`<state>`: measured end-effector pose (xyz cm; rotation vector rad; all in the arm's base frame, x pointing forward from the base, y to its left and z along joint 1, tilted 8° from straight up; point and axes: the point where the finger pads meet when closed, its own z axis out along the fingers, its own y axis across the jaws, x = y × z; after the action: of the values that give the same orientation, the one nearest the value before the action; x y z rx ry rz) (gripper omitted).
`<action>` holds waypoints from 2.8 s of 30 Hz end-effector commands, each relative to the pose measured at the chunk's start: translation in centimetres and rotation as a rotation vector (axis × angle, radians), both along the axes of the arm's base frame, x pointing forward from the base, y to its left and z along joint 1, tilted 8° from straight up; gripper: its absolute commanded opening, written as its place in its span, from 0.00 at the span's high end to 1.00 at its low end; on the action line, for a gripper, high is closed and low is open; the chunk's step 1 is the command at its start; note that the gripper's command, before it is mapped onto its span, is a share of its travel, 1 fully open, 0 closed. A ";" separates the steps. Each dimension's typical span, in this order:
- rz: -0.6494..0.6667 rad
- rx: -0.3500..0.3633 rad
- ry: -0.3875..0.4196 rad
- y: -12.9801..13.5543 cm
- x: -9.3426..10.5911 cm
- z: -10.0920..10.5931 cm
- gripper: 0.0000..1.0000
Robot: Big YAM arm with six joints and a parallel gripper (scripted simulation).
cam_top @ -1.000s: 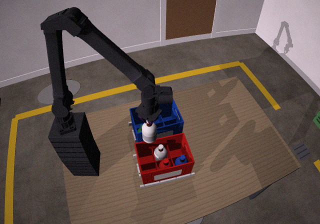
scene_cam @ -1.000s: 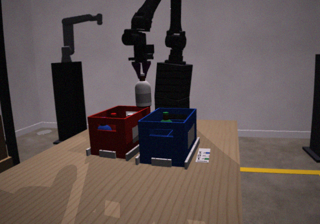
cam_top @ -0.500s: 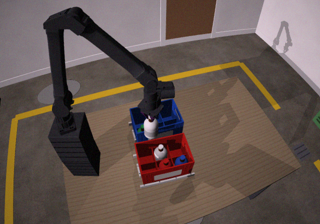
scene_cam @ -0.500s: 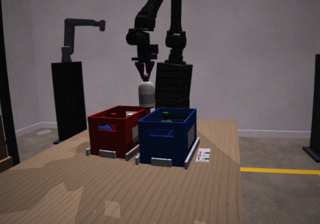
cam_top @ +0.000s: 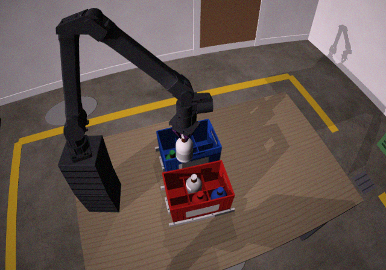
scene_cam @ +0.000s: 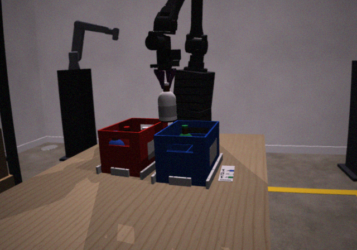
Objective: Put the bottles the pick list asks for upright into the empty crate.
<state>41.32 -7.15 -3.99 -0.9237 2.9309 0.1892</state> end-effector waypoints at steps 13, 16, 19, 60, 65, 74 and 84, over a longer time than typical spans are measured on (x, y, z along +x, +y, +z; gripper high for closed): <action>-0.017 -0.015 -0.062 1.3 5.3 2.9 1.00; -0.017 -0.017 -0.079 1.7 6.0 3.8 1.00; -0.041 -0.016 -0.068 0.7 5.8 3.3 1.00; -0.038 -0.013 -0.089 4.1 9.3 4.5 1.00; -0.035 -0.014 -0.104 4.1 9.5 4.5 1.00; -0.028 -0.015 -0.110 4.0 9.4 4.4 1.00; -0.022 -0.015 -0.097 4.0 8.3 3.7 1.00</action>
<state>46.88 -1.87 -3.29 -0.9064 2.9367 0.1800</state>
